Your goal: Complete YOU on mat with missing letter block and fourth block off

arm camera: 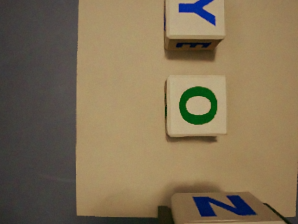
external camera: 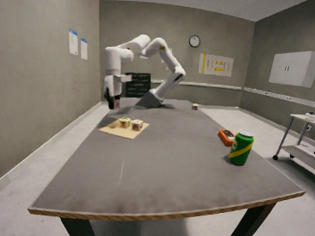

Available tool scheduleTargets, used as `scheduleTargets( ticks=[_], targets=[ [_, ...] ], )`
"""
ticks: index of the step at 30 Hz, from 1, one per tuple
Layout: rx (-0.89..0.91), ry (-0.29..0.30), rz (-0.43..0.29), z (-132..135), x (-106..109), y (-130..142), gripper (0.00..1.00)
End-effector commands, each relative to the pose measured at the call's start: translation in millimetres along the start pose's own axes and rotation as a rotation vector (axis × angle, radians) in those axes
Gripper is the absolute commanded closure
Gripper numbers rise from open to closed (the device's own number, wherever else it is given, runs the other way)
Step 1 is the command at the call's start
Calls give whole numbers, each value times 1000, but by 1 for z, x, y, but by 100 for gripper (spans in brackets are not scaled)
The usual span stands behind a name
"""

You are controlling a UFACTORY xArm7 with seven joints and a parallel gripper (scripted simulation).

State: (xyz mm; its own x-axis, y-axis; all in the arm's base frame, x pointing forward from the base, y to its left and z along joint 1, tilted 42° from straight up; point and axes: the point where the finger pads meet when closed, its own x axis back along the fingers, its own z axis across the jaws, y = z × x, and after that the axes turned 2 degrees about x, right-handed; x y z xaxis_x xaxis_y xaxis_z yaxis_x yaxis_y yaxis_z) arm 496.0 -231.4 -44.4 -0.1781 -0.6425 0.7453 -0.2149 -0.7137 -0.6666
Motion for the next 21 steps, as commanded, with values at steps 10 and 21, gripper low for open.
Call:
scheduleTargets(
  ticks=[10,21],
  targets=[
    [0,4,-2,1,-31,1,56],
    [0,4,-2,2,-73,1,56]
  ],
)
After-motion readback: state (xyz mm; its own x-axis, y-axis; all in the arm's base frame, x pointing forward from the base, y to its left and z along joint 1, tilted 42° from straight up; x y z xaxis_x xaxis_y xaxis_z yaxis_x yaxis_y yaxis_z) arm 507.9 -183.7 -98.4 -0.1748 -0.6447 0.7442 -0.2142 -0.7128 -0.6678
